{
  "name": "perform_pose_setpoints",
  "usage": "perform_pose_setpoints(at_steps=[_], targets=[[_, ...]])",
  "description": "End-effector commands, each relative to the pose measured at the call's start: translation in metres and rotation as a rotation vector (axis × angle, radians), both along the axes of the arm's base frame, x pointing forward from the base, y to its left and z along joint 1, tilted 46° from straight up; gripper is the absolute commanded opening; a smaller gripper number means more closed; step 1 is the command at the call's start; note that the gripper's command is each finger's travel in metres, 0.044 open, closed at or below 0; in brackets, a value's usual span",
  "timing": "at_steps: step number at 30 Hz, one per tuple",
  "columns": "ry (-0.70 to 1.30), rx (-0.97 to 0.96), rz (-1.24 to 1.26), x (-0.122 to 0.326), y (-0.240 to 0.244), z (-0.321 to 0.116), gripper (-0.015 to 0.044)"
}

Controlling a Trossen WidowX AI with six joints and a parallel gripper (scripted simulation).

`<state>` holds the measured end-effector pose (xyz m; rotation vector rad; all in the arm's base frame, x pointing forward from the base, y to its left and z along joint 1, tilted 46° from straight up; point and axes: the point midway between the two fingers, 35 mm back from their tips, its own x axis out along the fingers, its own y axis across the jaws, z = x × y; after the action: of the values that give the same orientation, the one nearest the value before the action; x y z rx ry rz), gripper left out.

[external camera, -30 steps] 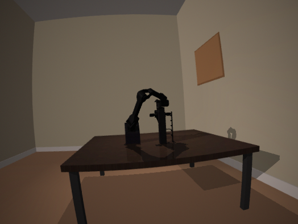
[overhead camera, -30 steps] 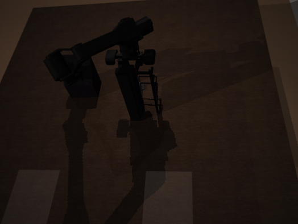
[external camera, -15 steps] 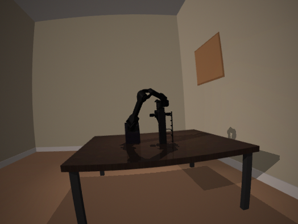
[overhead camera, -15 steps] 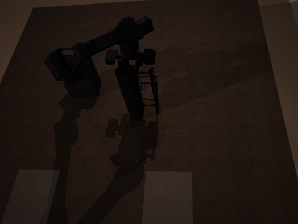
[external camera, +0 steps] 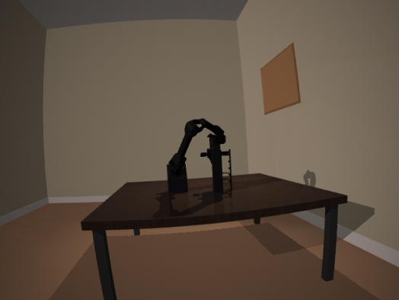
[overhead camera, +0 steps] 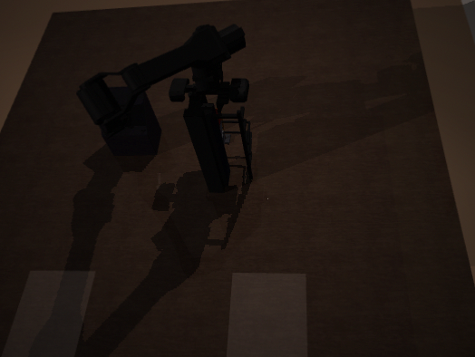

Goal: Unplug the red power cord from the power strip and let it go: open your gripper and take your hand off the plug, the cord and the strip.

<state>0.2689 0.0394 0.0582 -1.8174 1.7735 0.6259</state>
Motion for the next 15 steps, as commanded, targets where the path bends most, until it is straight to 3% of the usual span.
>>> perform_pose_setpoints(at_steps=[1,9,15], targets=[[0.001,0.069,0.017,0.002,0.029,-0.018,0.0000],[0.002,0.069,0.017,0.001,0.040,-0.026,0.0000],[0.001,0.069,0.018,0.000,0.034,-0.022,0.0157]])
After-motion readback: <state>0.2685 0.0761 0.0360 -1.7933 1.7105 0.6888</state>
